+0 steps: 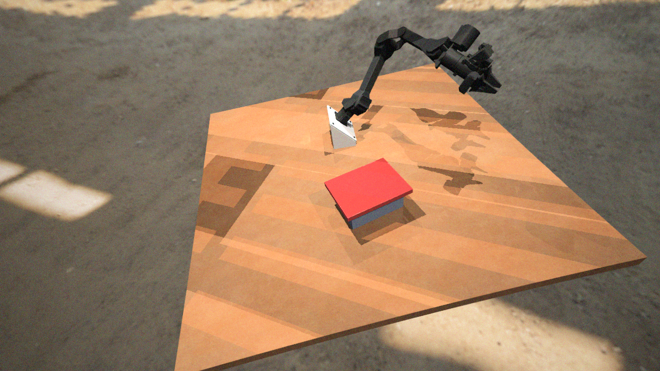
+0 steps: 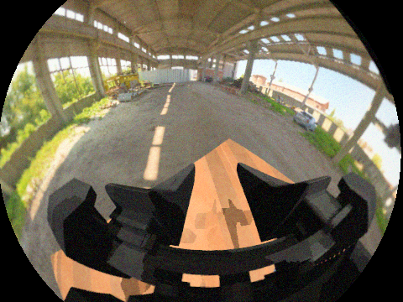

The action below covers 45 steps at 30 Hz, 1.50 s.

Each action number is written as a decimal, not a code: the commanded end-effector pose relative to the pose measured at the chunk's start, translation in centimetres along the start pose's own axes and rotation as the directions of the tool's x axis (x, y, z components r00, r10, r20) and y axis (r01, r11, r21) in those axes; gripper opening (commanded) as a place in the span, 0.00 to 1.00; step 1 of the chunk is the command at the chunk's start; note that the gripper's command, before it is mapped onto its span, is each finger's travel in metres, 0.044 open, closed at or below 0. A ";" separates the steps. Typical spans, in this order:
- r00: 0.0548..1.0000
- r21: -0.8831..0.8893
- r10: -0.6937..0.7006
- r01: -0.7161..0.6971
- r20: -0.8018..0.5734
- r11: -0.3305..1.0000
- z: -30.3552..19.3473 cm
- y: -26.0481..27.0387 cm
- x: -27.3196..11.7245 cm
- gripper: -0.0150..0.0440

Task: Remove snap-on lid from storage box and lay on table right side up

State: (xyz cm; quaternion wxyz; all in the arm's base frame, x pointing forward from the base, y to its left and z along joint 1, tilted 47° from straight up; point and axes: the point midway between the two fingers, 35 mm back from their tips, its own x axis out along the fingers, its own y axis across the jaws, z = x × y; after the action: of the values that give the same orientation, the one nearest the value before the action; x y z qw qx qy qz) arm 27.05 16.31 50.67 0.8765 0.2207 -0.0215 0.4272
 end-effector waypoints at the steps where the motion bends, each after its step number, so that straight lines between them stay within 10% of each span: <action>1: 0.991 0.095 -0.088 0.098 -0.103 0.991 -3.0 -5.3 0.4 0.65; 15: 0.877 0.466 -0.277 0.450 -0.393 0.762 -12.7 -21.6 -5.1 0.65; 23: 0.813 0.737 -0.294 0.581 -0.503 0.346 -19.3 -29.2 -13.9 0.65; 33: 0.860 0.887 -0.287 0.327 -0.422 -0.326 -25.8 -32.1 -25.9 0.65; 45: 0.875 0.874 -0.299 0.235 -0.381 -0.425 -26.6 -32.0 -27.6 0.65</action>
State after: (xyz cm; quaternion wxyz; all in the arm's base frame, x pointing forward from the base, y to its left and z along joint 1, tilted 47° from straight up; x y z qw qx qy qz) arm 29.82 -10.47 8.57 0.4025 0.8354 0.3737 0.0206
